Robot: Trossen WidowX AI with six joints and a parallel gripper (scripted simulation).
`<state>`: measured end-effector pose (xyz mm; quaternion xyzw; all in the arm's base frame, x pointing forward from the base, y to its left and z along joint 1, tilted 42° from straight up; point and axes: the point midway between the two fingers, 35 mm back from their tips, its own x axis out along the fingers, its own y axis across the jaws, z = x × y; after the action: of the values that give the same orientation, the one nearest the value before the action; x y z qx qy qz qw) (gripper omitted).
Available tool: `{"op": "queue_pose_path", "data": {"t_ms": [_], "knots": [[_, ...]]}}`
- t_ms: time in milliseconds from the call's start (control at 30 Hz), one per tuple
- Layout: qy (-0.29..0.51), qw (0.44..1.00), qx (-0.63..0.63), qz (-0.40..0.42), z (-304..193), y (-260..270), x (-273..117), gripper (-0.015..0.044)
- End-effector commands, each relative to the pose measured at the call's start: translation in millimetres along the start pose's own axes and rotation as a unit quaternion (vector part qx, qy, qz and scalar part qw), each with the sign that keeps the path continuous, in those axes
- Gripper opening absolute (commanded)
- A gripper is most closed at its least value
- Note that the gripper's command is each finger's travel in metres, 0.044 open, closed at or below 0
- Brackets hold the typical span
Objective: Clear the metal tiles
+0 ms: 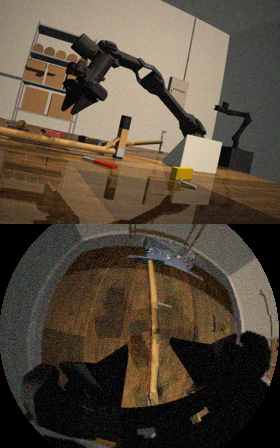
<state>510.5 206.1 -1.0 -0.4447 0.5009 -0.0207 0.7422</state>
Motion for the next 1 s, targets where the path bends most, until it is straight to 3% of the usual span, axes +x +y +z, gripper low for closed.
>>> {"op": "queue_pose_path", "data": {"t_ms": [0,33,967], "knots": [[-0.017,1.0,-0.004,-0.012,3.5,-1.6,-15.9,0.042],[-0.022,1.0,-0.004,-0.015,4.7,-1.4,-20.6,0.044],[-0.165,0.983,-0.001,-0.077,12.8,7.7,-151.2,0.044]]}}
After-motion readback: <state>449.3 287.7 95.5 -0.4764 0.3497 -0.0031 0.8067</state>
